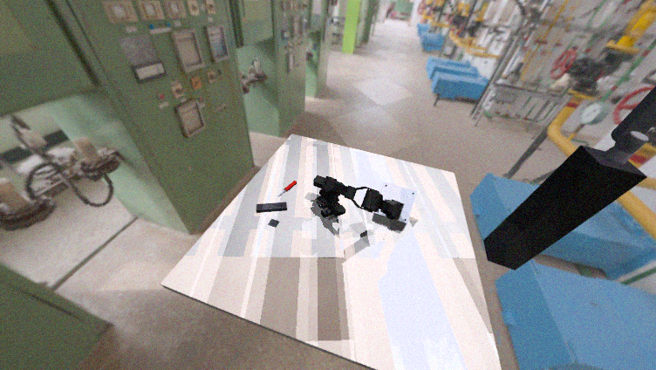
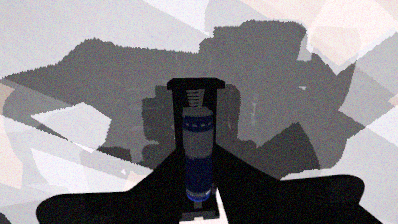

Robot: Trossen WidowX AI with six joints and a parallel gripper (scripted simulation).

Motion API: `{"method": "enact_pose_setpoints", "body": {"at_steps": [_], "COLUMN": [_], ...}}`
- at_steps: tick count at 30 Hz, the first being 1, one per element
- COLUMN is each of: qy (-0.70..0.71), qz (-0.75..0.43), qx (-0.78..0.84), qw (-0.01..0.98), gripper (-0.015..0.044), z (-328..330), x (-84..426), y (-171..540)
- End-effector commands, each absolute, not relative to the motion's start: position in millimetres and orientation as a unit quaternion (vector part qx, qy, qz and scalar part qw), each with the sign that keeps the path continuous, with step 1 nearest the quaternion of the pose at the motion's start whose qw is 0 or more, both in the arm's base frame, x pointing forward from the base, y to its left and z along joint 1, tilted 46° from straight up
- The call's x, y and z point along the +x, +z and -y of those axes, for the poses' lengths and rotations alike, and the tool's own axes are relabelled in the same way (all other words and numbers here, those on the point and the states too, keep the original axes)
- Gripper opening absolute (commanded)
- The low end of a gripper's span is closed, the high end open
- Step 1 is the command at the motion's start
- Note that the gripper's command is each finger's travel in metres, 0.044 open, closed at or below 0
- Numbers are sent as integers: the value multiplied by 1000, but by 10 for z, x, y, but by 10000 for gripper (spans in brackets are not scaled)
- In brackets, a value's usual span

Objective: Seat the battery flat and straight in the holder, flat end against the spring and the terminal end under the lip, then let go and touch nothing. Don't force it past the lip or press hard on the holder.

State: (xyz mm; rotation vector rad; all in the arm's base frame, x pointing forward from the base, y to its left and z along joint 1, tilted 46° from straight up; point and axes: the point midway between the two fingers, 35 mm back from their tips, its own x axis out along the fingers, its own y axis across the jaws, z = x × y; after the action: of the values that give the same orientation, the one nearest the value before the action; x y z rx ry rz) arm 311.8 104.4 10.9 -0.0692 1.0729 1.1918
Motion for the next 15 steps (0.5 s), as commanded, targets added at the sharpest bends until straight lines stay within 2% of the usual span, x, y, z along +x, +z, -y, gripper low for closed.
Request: {"method": "enact_pose_setpoints", "body": {"at_steps": [1, 15], "qy": [536, 534], "qz": [-477, -476], "qx": [-30, -30], "qw": [696, 698], "gripper": [63, 63], "z": [-1031, -1017], "x": [3086, 3066], "y": [90, 76]}}
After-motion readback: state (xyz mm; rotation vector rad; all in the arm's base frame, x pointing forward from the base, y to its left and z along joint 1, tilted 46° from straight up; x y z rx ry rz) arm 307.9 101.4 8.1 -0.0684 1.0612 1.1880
